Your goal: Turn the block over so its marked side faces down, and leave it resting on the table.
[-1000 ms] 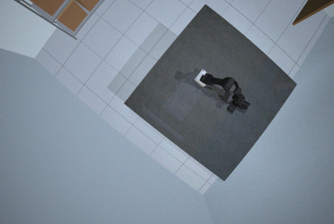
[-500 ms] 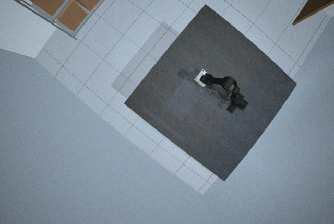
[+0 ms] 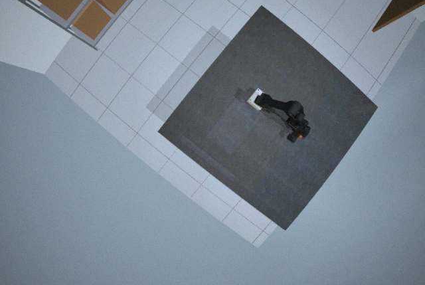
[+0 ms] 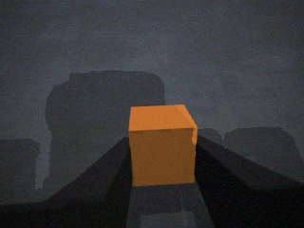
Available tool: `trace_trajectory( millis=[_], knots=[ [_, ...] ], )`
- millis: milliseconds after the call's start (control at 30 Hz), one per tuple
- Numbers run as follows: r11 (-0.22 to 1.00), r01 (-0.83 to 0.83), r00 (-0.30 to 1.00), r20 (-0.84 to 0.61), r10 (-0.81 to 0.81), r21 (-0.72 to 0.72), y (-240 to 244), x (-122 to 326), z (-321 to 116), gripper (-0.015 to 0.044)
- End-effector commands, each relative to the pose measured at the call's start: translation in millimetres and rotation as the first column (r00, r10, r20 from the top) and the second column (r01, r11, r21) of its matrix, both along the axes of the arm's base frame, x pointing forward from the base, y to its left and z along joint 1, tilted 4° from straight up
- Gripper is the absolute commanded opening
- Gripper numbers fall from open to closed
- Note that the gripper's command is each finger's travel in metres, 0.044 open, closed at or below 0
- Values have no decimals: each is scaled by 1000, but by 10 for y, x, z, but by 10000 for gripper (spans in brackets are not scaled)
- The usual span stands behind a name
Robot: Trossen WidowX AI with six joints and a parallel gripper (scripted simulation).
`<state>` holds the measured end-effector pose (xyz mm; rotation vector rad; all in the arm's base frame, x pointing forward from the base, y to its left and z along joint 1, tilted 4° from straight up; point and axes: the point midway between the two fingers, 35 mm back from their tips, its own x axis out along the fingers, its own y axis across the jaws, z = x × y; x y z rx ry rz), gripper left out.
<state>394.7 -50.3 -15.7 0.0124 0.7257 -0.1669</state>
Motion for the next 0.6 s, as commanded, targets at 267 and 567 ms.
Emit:
trace_trajectory(
  millis=[267, 567],
  knots=[
    [999, -6, 988, 153, 11, -37, -4, -112, -85, 0],
    [998, -4, 974, 227, 17, -57, -6, -171, -51, 0]
  ],
)
